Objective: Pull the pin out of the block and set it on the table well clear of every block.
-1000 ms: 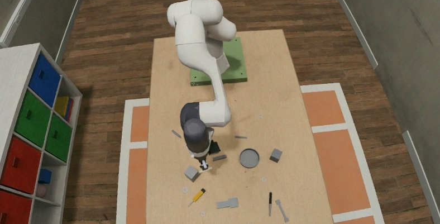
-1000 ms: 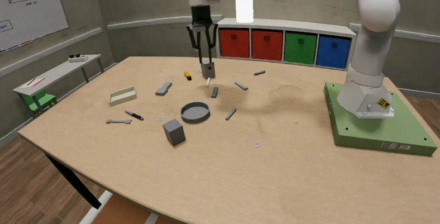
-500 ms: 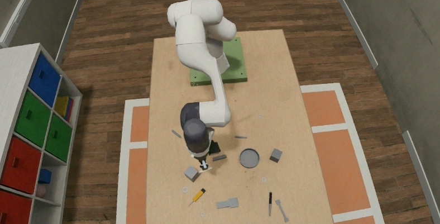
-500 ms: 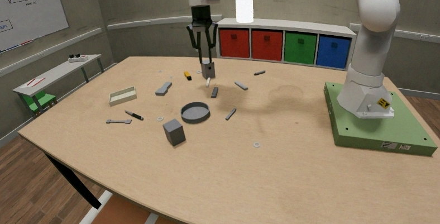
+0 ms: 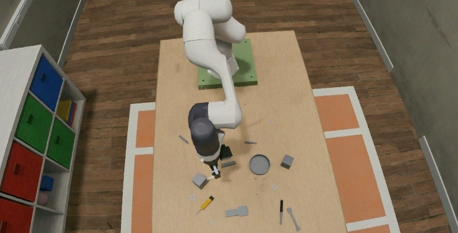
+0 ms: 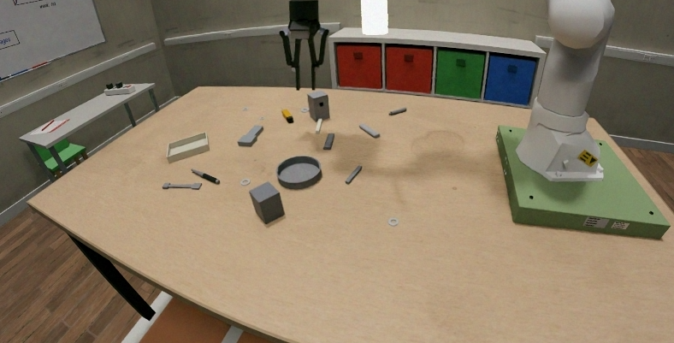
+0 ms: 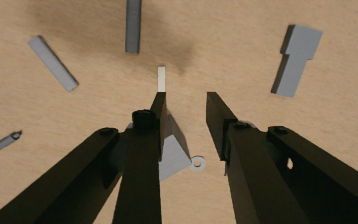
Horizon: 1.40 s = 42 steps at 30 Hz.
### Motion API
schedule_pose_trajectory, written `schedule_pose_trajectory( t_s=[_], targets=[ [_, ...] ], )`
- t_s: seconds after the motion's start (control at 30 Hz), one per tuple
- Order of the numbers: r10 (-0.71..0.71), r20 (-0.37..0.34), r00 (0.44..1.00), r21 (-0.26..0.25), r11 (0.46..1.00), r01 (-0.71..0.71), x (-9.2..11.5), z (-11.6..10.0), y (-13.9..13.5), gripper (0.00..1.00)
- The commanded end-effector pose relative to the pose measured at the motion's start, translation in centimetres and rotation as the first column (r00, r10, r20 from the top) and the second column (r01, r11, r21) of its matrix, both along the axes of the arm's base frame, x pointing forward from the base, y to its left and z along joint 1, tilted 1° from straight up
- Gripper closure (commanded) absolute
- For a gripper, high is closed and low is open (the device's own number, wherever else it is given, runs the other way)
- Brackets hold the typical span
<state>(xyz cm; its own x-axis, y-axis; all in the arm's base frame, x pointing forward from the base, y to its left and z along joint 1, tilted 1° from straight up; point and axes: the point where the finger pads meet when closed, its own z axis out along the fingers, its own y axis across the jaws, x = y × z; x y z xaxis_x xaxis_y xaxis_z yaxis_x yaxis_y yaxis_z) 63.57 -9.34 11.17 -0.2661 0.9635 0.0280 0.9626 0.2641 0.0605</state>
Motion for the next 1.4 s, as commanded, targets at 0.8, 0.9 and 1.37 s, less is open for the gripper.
schedule_pose_trajectory(
  t_s=[0.8,0.9,1.37],
  targets=[
    [0.034,0.033,0.999,0.106,0.994,-0.037,0.8,0.8,4.0,0.69],
    [0.031,0.034,0.999,0.110,0.993,-0.034,0.8,0.9,4.2,0.69],
    [0.007,0.038,0.999,0.131,0.991,-0.011,1.1,2.1,5.7,0.69]
  ],
)
